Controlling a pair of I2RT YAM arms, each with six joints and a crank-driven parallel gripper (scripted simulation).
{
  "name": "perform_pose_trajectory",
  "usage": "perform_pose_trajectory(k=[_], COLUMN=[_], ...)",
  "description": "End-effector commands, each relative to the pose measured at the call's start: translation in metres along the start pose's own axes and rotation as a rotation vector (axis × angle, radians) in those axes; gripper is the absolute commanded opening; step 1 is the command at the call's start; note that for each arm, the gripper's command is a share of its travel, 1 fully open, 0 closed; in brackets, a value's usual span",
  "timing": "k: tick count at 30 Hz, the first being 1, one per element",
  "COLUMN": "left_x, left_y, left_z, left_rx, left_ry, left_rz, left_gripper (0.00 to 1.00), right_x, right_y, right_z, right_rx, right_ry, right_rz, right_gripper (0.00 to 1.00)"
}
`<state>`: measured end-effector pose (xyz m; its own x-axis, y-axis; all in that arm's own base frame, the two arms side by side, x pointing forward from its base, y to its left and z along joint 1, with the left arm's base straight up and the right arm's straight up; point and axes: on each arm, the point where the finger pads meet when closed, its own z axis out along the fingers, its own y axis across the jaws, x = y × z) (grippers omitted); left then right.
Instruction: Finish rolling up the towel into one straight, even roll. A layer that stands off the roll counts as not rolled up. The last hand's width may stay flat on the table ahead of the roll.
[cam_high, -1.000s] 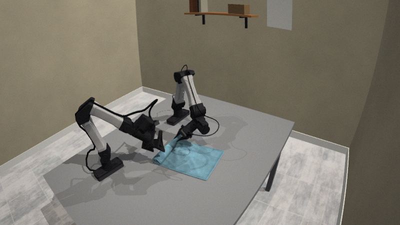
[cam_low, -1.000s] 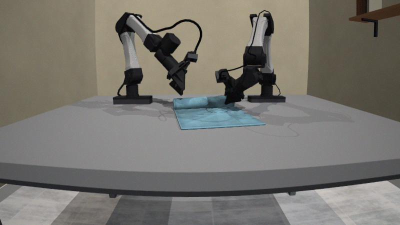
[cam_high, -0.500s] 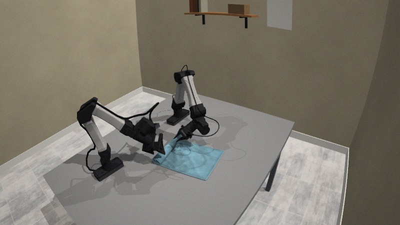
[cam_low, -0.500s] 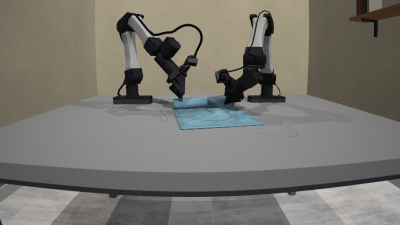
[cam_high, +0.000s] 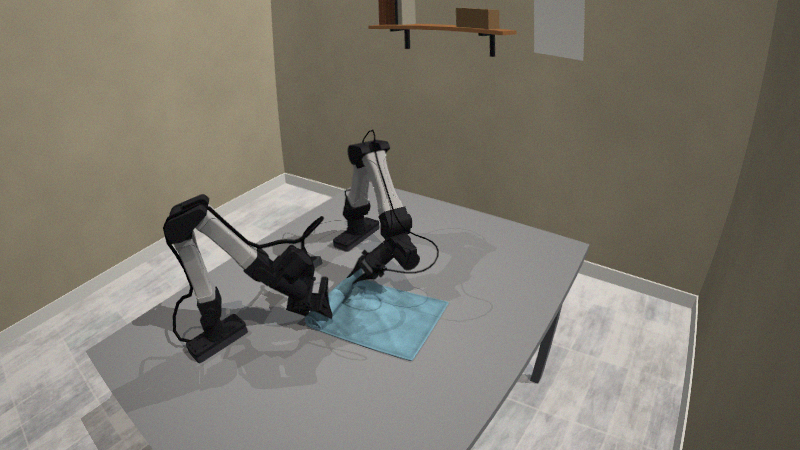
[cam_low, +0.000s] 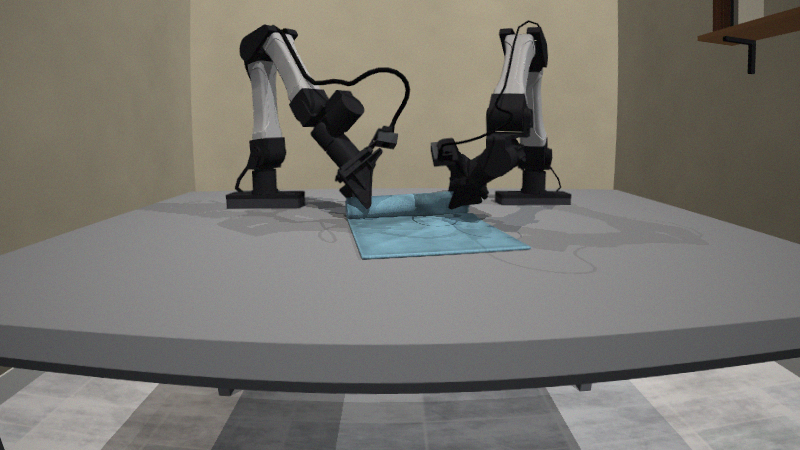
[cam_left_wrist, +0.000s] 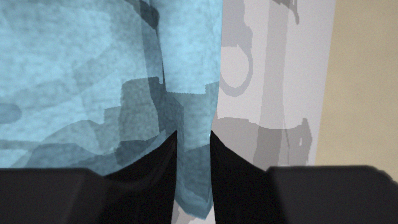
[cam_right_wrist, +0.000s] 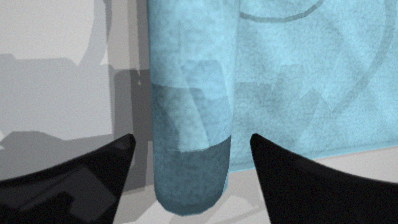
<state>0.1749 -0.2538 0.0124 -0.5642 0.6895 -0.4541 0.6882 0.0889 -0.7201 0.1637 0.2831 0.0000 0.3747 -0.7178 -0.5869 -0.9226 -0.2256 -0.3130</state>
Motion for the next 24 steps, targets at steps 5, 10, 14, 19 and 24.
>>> perform_pose_trajectory(k=[5,10,14,19,24], left_x=[0.0054,0.0054,0.0054,0.0054,0.0054], left_y=[0.0091,0.0091,0.0091,0.0091,0.0091], left_z=[0.0028,0.0028,0.0028,0.0028,0.0028], left_rx=[-0.016,-0.016,-0.016,-0.016,-0.016], left_ry=[0.022,0.022,0.022,0.022,0.022], left_rz=[0.01,0.01,0.01,0.01,0.01], left_gripper=[0.23,0.23,0.23,0.23,0.23], right_x=[-0.0145,-0.0145,-0.0145,-0.0145,-0.0145], right_y=[-0.014,-0.014,-0.014,-0.014,-0.014], right_z=[0.0038,0.0038,0.0038,0.0038,0.0038], right_rx=[0.031,0.031,0.031,0.031,0.031], right_ry=[-0.028,-0.028,-0.028,-0.028,-0.028], right_rz=[-0.01,-0.01,-0.01,-0.01,-0.01], right_gripper=[0.77,0.55,0.47,0.38,0.33])
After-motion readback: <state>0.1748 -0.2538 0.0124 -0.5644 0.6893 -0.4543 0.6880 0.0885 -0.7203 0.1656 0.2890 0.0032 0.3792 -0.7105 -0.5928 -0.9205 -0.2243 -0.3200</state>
